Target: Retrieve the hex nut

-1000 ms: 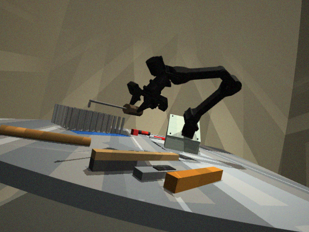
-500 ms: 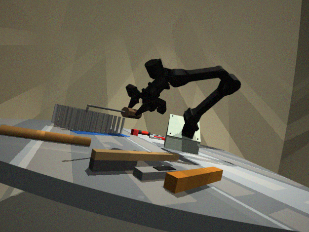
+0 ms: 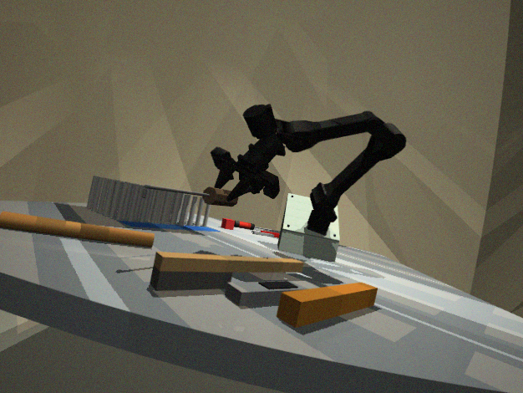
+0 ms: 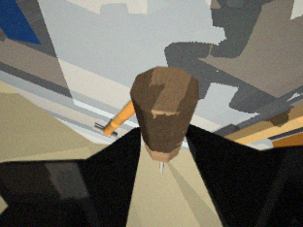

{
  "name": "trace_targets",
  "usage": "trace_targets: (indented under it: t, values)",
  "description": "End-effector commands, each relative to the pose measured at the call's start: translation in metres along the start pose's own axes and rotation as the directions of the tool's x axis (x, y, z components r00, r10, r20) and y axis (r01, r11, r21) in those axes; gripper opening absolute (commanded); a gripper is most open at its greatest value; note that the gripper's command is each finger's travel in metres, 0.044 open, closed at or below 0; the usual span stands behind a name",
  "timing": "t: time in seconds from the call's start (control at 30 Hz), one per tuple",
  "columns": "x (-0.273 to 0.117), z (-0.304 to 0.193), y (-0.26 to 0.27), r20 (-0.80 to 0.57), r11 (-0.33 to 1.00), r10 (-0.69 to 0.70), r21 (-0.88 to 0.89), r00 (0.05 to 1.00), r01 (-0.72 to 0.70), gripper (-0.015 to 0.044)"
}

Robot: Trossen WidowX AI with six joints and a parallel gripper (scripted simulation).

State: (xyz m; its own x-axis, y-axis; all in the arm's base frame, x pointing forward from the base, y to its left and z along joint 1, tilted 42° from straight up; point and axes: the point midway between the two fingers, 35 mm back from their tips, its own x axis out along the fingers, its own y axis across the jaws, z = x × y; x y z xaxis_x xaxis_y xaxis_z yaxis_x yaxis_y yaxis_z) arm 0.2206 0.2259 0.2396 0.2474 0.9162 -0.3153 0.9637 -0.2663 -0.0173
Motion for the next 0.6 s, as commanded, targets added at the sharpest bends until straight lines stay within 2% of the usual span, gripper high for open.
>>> trace_targets:
  t: [0.0,0.57]
  values:
    - [0.004,0.005,0.000,0.006,1.000,0.003,0.010,1.000,-0.003,0.0000]
    - [0.015,0.011,-0.003,0.006,1.000,0.004,0.009,1.000,-0.004,0.0000]
